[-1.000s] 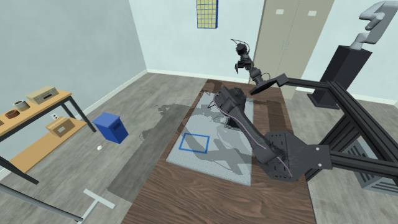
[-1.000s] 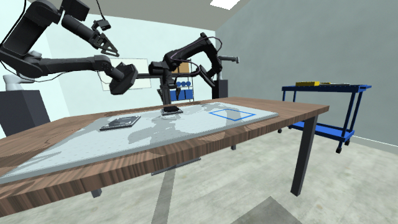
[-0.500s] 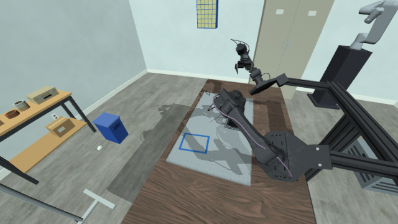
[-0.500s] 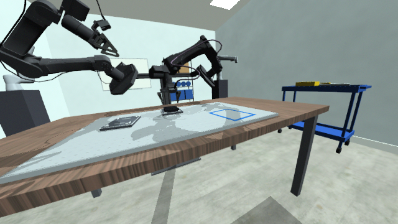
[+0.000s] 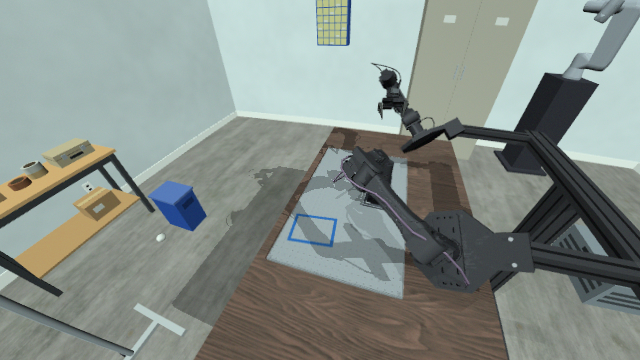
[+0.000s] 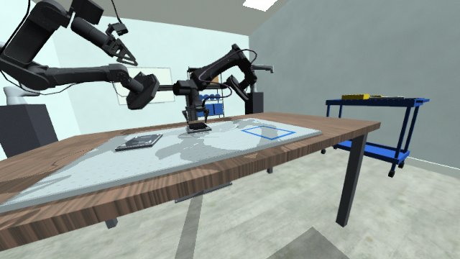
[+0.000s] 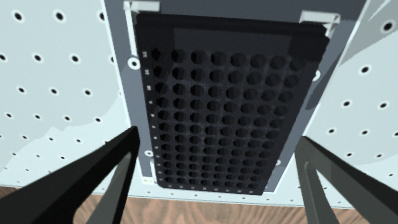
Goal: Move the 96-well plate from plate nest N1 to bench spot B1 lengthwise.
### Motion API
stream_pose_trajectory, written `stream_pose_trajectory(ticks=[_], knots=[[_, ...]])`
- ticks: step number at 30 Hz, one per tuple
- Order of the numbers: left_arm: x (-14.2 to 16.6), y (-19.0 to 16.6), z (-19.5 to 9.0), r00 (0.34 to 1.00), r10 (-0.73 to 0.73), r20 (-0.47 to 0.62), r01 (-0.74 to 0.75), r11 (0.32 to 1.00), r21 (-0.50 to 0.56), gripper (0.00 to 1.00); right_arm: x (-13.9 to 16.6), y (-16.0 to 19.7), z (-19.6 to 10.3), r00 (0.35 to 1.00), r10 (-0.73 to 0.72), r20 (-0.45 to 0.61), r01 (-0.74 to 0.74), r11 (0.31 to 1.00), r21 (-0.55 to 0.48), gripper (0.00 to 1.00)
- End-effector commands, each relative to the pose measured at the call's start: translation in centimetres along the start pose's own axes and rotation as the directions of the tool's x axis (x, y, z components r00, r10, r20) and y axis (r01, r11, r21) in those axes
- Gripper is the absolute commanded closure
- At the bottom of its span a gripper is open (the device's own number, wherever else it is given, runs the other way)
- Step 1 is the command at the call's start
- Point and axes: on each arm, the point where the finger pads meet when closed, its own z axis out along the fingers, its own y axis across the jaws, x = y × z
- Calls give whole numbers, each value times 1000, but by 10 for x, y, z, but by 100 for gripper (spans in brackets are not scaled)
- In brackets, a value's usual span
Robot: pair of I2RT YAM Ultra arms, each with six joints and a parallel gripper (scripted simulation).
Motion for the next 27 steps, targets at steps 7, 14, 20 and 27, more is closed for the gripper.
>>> stream_pose_trajectory(ticks=[7,14,20,27], knots=[[5,-2,10,999,24,28,-24,1000,0,4,2,3,1,1000,-10,-6,10,1000,-4,0],[3,-2,9,999,22,31,-22,1000,3,10,2,3,1,1000,-10,-6,10,1000,-4,0],[3,-2,9,999,22,31,-22,1000,3,17,2,3,1,1000,-10,-6,10,1000,-4,0],[-2,-4,-1,1000,9,28,-9,1000,12,21,2,3,1,1000,-10,-6,10,1000,-4,0]])
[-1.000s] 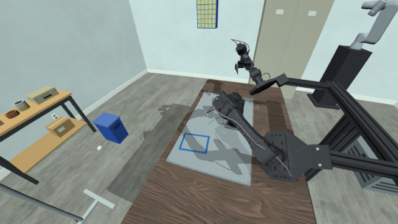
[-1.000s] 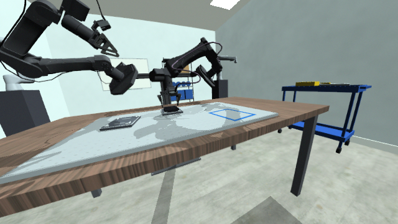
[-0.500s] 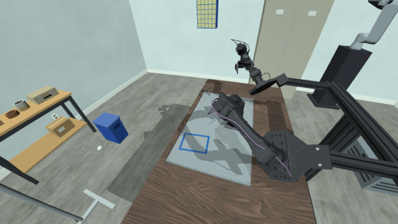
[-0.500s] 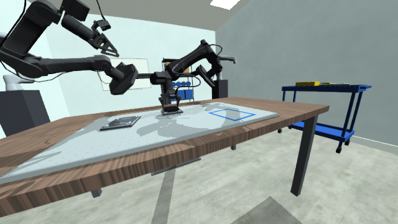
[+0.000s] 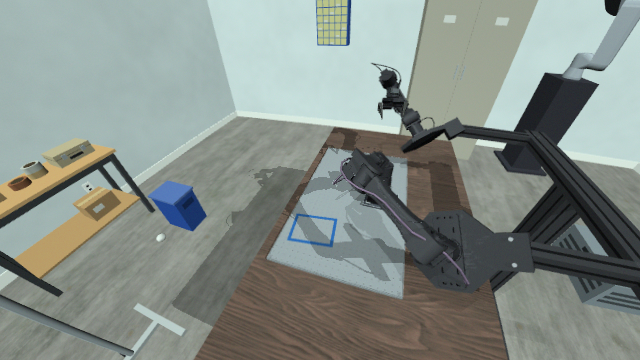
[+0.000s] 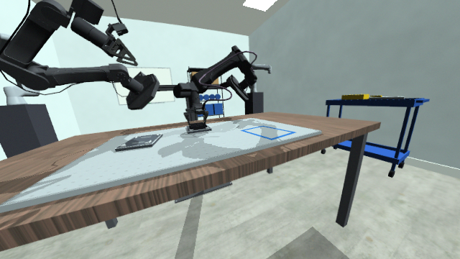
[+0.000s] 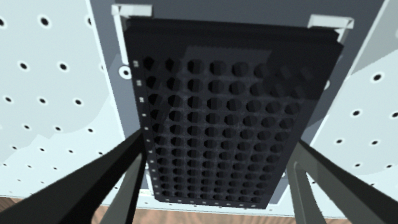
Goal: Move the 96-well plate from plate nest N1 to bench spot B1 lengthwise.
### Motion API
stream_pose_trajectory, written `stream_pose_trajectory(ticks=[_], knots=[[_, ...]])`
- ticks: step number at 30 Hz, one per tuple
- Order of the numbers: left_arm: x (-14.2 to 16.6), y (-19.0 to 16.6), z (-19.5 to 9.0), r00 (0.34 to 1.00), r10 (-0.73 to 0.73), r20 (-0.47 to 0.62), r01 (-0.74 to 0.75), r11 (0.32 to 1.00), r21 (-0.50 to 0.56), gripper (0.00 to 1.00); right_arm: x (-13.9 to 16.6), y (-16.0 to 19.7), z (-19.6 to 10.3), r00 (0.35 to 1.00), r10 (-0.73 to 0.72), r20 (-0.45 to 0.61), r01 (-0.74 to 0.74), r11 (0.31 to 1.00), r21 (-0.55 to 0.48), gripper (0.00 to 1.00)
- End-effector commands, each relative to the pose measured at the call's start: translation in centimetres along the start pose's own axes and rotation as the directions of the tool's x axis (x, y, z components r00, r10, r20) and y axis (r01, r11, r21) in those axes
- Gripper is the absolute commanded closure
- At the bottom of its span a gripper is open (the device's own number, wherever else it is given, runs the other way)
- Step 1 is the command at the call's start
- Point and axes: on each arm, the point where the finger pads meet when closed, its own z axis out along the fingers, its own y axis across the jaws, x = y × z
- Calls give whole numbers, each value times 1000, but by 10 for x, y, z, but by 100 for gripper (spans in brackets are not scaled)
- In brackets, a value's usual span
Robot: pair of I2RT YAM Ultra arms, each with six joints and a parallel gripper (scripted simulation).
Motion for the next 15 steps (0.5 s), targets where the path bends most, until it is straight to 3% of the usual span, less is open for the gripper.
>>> stream_pose_trajectory(ticks=[1,9,15], knots=[[-3,-3,-18,1000,6,25,-6,1000,10,21,2,3,1,1000,-10,-6,10,1000,-4,0],[-5,-5,-50,1000,-4,20,3,1000,20,21,2,3,1,1000,-10,-6,10,1000,-4,0],[-12,1,-46,999,23,43,-24,1000,16,21,-15,-9,2,999,17,38,-19,999,42,0]])
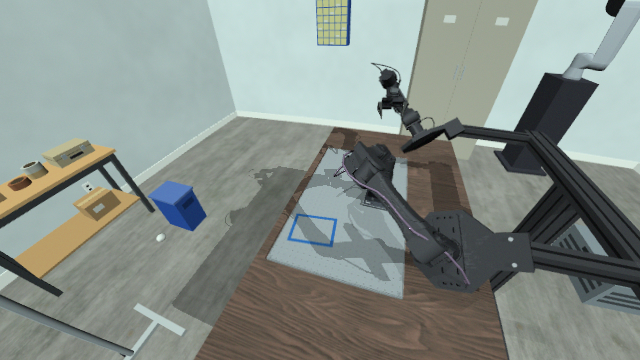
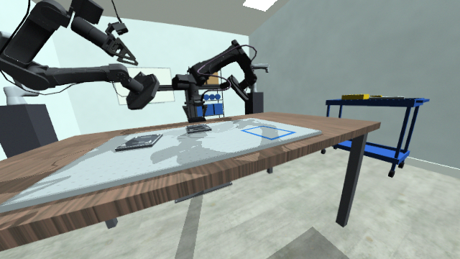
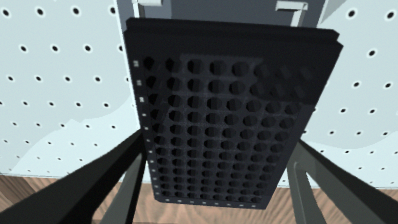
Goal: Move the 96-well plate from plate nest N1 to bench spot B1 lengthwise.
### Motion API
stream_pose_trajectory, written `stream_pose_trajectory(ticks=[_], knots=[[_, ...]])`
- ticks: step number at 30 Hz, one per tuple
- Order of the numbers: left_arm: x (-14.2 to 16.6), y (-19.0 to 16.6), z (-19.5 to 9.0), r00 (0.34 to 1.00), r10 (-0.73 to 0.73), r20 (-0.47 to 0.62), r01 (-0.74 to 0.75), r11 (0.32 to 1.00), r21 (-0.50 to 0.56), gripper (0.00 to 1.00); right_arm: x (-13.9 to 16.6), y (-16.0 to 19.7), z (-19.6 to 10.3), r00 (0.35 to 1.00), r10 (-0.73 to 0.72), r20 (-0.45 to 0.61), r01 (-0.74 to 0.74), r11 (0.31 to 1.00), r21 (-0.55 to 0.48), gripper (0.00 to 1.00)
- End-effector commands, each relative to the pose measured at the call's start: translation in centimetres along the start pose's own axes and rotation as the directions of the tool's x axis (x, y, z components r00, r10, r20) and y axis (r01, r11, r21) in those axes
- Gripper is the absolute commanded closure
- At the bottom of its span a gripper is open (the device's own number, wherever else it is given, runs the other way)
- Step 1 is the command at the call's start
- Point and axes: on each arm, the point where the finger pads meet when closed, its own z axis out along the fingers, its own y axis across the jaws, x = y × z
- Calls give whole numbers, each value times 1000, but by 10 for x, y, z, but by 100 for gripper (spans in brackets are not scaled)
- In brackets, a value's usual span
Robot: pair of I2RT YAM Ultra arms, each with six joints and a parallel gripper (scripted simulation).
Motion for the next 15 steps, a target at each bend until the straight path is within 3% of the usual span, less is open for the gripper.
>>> stream_pose_trajectory(ticks=[1,5,7,10,15], knots=[[-18,6,-8,1000,7,27,-7,1000,8,21,-20,-10,4,999,23,46,-25,999,44,0],[-49,35,-8,999,39,33,-40,999,8,21,-67,-44,10,987,92,132,-111,983,145,0],[-49,35,-8,999,39,33,-40,999,8,21,-67,-44,10,987,92,132,-111,983,145,0],[-83,74,-8,997,67,26,-67,998,1,21,-109,-77,23,967,158,198,-203,951,233,0],[-125,127,-7,995,101,-2,-101,995,-2,21,-144,-112,34,934,228,277,-312,896,316,0]])
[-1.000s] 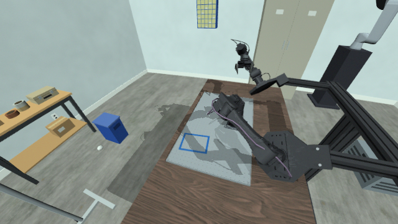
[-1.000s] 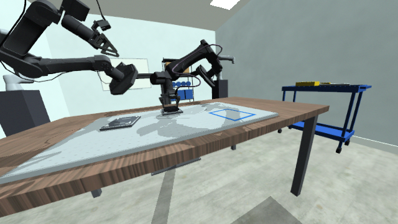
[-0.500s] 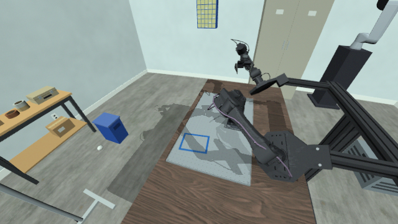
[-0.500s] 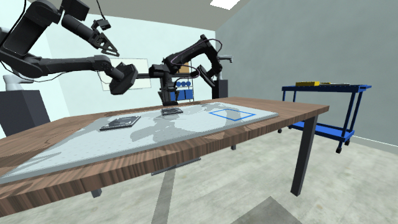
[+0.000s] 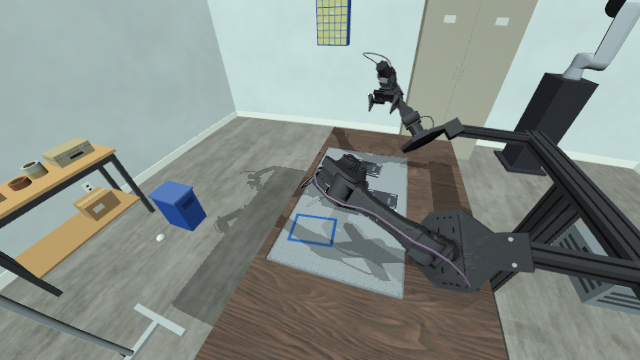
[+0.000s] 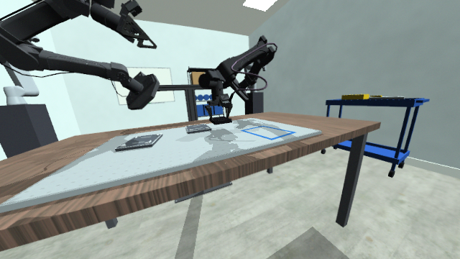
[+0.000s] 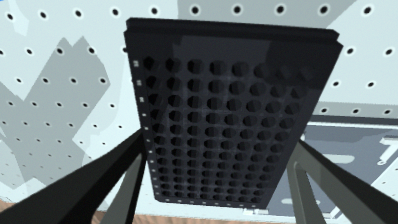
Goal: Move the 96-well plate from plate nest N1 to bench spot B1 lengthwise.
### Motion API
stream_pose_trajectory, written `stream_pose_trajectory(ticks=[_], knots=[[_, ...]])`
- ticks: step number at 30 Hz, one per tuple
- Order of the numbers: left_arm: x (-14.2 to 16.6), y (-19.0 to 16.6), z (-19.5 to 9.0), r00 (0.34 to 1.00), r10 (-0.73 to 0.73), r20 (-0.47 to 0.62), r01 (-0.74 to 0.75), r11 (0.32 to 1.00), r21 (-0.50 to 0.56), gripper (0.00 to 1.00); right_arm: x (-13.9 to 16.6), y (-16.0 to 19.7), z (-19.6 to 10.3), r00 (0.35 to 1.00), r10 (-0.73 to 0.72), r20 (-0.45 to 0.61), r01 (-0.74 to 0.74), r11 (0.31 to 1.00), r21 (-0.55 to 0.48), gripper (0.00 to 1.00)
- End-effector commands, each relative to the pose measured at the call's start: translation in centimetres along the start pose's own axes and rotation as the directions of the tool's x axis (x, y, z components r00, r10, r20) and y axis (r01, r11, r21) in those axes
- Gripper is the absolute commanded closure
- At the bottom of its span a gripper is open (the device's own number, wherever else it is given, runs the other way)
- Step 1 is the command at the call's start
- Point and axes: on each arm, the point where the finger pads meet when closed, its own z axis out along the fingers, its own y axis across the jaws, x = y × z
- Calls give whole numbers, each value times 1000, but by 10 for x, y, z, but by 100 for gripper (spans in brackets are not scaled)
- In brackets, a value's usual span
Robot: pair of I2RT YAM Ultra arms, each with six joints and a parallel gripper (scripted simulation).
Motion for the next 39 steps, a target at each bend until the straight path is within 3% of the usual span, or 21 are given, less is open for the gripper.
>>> stream_pose_trajectory(ticks=[1,7,9,17,24,30,39], knots=[[-34,32,-10,996,74,44,-75,997,27,21,-65,-42,32,981,136,140,-156,978,137,0],[-83,84,-11,998,56,34,-58,998,38,21,-97,-73,58,946,242,216,-293,924,246,0],[-83,84,-11,998,56,34,-58,998,38,21,-97,-73,58,946,242,216,-293,924,246,0],[-133,142,-13,999,9,34,-10,999,41,21,-106,-65,137,945,282,165,-323,884,337,0],[-154,170,-16,989,-143,35,141,989,42,21,-77,-25,219,961,273,42,-268,885,380,0],[-156,172,-14,979,-201,27,200,979,39,21,-61,-1,244,971,239,-24,-213,904,371,0],[-160,162,-8,981,-190,46,187,981,54,21,-64,-3,242,970,241,-12,-220,904,366,0]])
